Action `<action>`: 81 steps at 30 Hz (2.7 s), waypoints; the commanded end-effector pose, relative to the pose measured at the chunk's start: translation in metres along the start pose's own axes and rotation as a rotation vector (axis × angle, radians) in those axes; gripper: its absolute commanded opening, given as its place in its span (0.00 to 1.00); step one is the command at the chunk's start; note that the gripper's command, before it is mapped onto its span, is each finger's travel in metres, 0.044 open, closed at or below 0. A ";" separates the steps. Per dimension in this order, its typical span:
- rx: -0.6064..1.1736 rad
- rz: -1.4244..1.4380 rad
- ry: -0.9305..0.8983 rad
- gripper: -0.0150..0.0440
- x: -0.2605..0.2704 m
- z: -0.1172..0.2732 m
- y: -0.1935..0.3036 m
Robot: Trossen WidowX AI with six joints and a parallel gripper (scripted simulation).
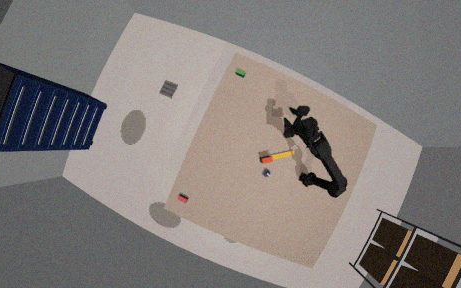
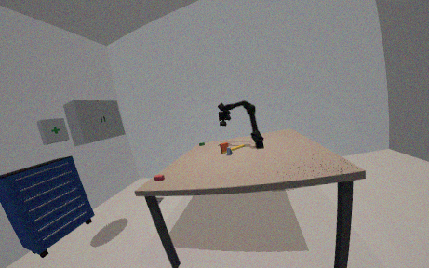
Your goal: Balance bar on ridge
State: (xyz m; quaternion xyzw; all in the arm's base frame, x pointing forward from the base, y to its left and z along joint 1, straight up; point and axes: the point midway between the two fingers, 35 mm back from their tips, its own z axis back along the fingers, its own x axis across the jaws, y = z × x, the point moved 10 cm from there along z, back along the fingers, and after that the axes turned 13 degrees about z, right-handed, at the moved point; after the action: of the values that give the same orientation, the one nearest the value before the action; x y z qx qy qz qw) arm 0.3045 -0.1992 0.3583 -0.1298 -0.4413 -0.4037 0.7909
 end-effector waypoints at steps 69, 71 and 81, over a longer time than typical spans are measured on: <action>-0.050 0.210 0.933 0.79 -0.251 -0.016 0.039; -0.050 0.210 0.933 0.79 -0.254 -0.018 0.039; -0.050 0.210 0.933 0.79 -0.256 -0.020 0.038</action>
State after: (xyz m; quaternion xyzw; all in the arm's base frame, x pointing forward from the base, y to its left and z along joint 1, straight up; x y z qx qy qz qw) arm 0.2721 -0.0519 0.1481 0.0008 -0.0142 -0.3451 0.9384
